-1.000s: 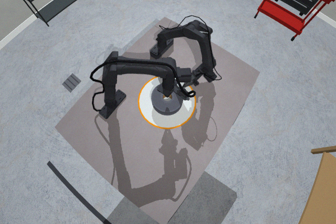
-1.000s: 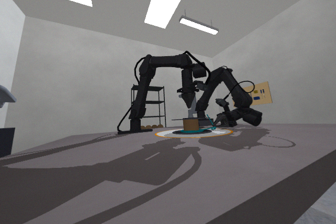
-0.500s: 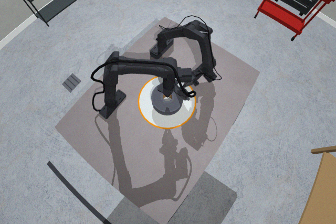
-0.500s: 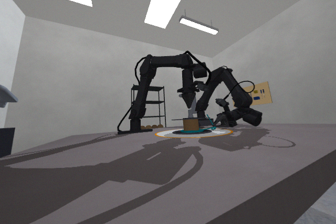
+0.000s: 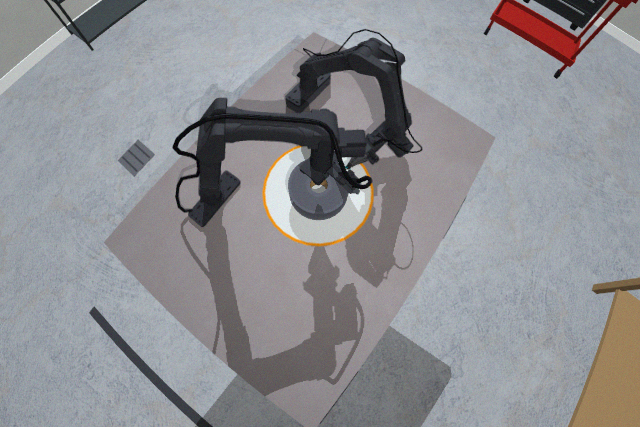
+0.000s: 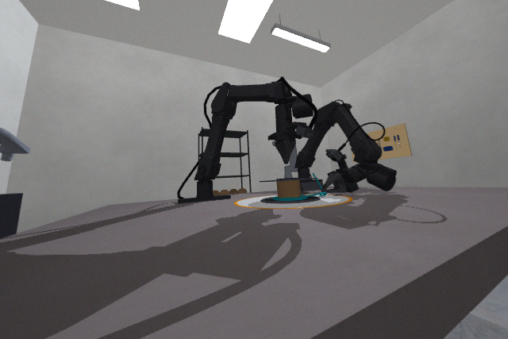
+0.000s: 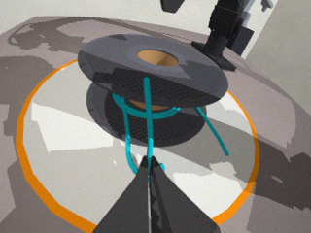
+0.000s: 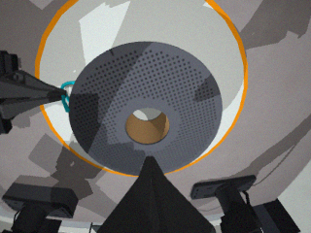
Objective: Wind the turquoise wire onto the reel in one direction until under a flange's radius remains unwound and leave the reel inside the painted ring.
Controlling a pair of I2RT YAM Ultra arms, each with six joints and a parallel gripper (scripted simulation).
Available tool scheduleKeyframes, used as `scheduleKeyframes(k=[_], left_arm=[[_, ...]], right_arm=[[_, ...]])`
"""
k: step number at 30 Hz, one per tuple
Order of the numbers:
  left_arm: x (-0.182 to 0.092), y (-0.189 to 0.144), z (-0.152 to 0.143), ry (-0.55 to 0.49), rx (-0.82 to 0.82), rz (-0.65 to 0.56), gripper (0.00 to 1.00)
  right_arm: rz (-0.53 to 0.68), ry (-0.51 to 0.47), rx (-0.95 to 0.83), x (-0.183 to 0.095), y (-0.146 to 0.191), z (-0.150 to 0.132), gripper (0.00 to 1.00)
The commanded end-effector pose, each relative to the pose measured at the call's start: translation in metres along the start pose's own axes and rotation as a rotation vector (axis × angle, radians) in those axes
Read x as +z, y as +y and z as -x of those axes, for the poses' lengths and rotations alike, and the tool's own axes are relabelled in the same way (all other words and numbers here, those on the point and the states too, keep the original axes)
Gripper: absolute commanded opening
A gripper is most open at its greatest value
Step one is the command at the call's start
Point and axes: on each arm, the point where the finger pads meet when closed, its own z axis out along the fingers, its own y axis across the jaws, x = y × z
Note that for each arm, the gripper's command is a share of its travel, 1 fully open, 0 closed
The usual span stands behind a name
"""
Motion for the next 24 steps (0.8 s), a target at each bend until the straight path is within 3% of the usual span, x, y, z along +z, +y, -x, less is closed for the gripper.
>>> scheduleKeyframes(k=[1,11,13,24], left_arm=[[-0.0053,-0.0006,0.0043,0.011,0.023,0.011,0.0],[-0.0053,-0.0006,0.0043,0.011,0.023,0.011,0.0],[-0.0053,-0.0006,0.0043,0.011,0.023,0.011,0.0],[-0.0053,-0.0006,0.0043,0.011,0.023,0.011,0.0]], right_arm=[[0.028,-0.025,0.12,-0.0121,0.0037,0.0068,0.0],[0.033,-0.018,0.582,-0.0121,0.0037,0.0068,0.0],[0.033,-0.018,0.582,-0.0121,0.0037,0.0068,0.0],[0.037,-0.01,1.056,-0.0121,0.0037,0.0068,0.0]])
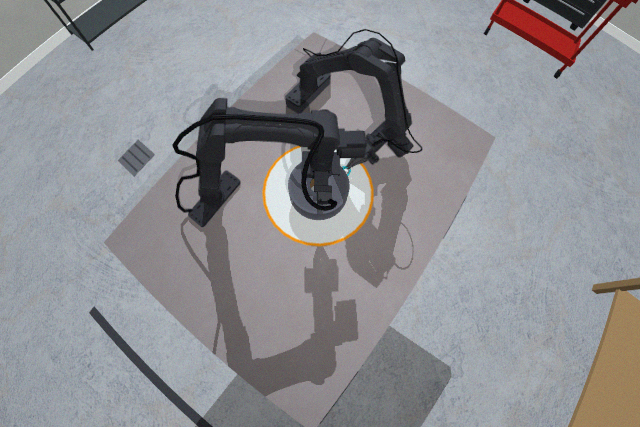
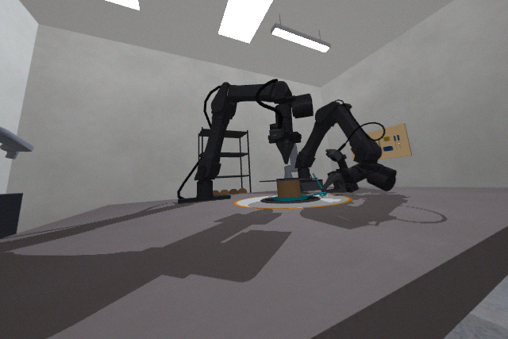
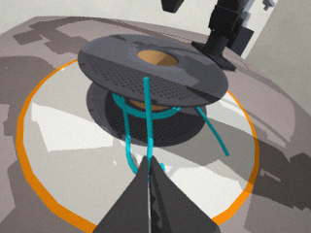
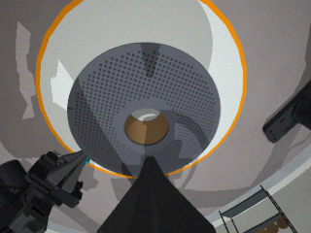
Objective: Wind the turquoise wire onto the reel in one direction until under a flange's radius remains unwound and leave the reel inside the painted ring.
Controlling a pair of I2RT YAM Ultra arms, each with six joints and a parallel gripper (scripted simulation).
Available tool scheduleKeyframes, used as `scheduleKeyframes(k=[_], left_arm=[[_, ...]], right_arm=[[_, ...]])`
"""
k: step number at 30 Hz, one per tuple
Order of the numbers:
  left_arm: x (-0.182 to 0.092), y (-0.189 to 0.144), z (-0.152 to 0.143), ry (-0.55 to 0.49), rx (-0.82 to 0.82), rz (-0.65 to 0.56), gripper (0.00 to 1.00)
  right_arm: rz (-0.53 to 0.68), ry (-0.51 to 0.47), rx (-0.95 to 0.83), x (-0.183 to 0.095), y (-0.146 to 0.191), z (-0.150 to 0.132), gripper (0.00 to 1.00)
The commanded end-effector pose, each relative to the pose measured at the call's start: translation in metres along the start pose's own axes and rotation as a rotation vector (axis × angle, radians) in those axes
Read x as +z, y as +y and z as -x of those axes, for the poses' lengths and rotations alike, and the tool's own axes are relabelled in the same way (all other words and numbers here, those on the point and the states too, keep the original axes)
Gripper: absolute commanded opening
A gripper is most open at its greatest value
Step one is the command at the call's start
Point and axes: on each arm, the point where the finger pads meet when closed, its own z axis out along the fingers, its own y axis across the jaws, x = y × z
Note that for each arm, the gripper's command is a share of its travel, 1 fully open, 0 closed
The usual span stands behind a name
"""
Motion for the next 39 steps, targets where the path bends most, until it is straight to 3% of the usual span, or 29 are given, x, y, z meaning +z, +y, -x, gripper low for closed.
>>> scheduleKeyframes(k=[1,23,39], left_arm=[[-0.005,-0.001,0.004,0.011,0.023,0.011,0.0],[-0.005,-0.001,0.004,0.011,0.023,0.011,0.0],[-0.005,-0.001,0.004,0.011,0.023,0.011,0.0]], right_arm=[[0.038,-0.006,0.213,-0.012,0.008,0.002,0.0],[0.039,-0.004,0.308,-0.008,0.008,0.002,0.0],[0.039,-0.004,0.308,0.041,0.012,0.003,0.0]])
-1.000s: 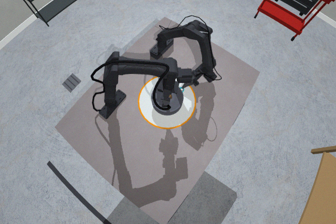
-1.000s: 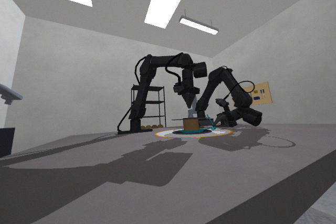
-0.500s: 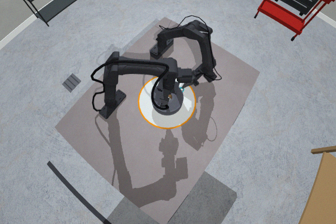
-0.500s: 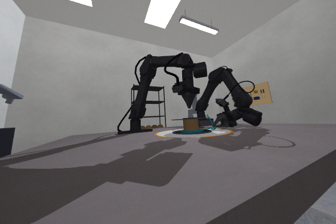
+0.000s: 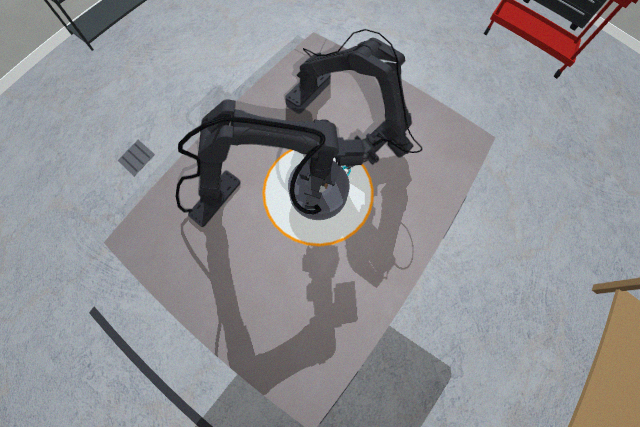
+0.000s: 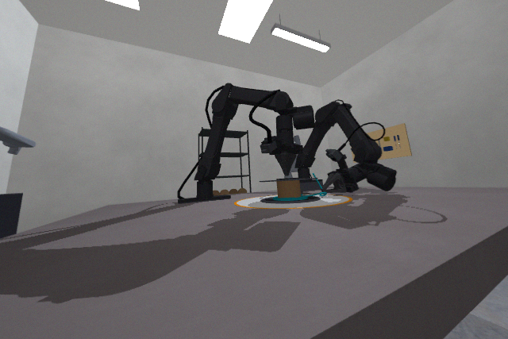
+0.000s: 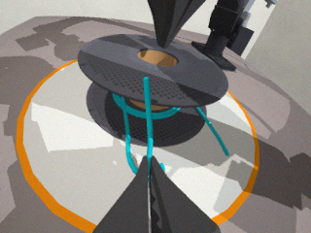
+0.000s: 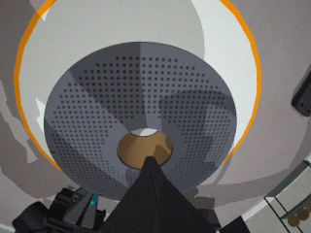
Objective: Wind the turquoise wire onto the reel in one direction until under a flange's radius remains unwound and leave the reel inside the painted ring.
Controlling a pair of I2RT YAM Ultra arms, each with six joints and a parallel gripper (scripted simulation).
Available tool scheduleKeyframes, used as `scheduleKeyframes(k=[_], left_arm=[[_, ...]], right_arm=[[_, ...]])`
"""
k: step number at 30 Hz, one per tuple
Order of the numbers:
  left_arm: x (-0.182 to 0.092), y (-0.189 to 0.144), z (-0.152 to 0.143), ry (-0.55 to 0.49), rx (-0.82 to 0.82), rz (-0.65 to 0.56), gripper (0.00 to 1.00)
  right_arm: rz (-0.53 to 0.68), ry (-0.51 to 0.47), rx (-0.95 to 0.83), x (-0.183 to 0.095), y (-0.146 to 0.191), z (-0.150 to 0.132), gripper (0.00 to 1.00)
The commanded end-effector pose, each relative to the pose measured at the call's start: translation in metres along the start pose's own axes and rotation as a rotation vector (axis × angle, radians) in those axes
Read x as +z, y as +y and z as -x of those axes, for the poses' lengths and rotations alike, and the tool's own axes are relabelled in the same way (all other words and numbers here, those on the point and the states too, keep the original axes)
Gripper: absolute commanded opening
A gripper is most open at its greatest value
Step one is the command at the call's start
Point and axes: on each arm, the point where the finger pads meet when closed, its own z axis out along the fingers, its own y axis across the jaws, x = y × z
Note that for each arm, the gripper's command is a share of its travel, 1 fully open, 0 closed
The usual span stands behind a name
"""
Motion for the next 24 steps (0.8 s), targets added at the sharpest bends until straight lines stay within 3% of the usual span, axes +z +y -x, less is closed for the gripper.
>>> scheduleKeyframes(k=[1,12,24], left_arm=[[-0.005,-0.001,0.004,0.011,0.023,0.011,0.0],[-0.005,-0.001,0.004,0.011,0.023,0.011,0.0],[-0.005,-0.001,0.004,0.011,0.023,0.011,0.0]], right_arm=[[0.051,0.006,0.009,0.001,0.013,-0.002,0.0],[0.051,0.006,0.009,0.03,0.015,0.0,0.0],[0.051,0.006,0.009,0.03,0.013,0.002,0.0]])
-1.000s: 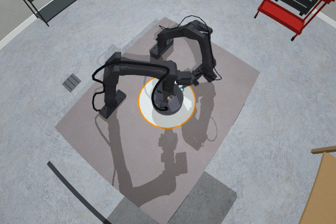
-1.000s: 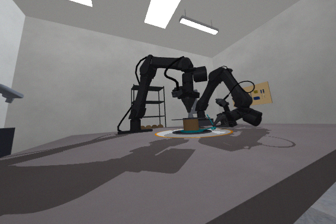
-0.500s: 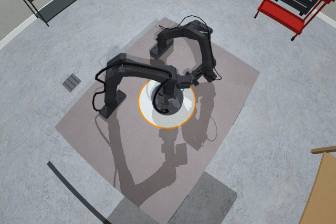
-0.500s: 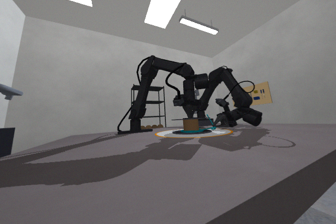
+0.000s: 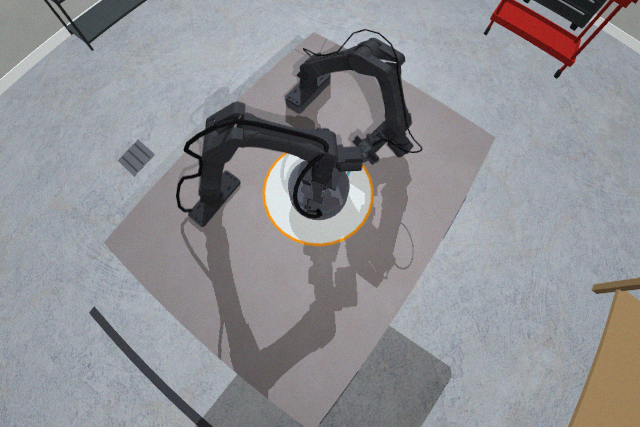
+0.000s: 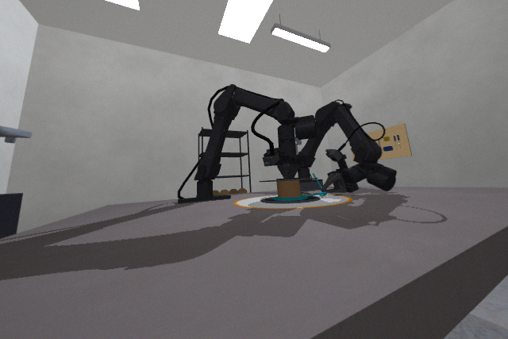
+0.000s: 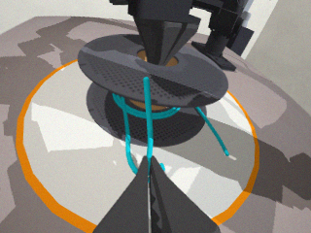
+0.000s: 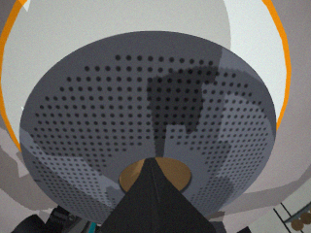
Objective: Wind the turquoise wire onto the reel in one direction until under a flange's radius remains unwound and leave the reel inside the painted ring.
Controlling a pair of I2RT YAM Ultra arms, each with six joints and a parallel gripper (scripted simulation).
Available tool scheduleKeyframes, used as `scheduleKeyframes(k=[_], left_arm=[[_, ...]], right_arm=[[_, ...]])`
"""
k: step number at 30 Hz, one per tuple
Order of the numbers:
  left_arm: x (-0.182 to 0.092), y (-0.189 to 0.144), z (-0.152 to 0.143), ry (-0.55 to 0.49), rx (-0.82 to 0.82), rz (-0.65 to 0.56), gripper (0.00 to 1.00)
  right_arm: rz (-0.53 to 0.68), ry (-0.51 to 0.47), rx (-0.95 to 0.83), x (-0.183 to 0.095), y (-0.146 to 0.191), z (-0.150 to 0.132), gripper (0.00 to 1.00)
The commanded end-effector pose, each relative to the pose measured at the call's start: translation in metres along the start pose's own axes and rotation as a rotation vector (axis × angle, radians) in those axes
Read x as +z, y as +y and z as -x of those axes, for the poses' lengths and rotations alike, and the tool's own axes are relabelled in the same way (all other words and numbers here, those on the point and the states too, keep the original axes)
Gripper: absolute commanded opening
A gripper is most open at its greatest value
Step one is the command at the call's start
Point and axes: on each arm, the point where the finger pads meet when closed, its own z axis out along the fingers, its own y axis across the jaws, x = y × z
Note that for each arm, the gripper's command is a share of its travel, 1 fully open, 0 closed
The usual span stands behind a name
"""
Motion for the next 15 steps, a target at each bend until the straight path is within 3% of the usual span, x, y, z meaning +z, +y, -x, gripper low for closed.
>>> scheduleKeyframes(k=[1,15], left_arm=[[-0.005,-0.001,0.004,0.011,0.023,0.011,0.0],[-0.005,-0.001,0.004,0.011,0.023,0.011,0.0]], right_arm=[[0.03,-0.002,0.01,-0.007,0.004,0.005,0.0],[0.03,-0.002,0.01,-0.018,0.0,0.007,0.0]])
